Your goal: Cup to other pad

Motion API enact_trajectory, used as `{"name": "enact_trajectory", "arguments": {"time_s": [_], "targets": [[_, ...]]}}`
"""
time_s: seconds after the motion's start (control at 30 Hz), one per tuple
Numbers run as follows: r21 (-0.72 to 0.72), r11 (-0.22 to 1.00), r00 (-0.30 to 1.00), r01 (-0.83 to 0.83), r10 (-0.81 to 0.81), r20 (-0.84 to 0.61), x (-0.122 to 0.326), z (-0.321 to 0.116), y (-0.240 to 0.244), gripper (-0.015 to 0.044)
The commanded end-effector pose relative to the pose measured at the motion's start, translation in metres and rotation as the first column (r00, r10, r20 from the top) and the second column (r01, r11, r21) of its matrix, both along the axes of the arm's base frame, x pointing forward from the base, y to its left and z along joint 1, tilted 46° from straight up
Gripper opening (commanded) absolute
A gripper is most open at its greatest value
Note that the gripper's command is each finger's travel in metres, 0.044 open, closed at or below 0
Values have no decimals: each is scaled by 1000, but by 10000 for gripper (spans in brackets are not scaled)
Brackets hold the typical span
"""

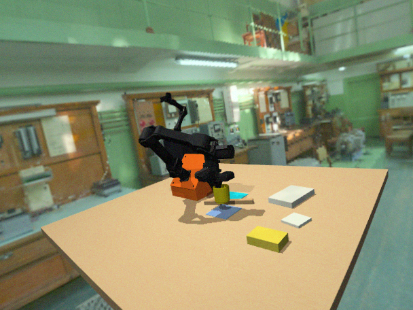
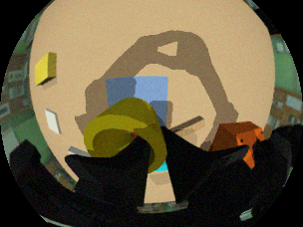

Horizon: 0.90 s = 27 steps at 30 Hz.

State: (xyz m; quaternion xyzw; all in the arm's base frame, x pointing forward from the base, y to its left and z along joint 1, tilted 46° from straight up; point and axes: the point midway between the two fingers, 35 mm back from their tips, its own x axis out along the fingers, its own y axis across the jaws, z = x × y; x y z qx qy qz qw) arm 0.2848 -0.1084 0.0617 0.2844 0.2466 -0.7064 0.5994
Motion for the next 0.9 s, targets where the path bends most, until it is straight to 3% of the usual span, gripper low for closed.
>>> {"name": "enact_trajectory", "arguments": {"time_s": [0.0,0.87], "targets": [[0,1000,1000,-2,2,-1,0,0,0,0],[7,1000,1000,1,-1,3,-17,-38,46,0]]}}
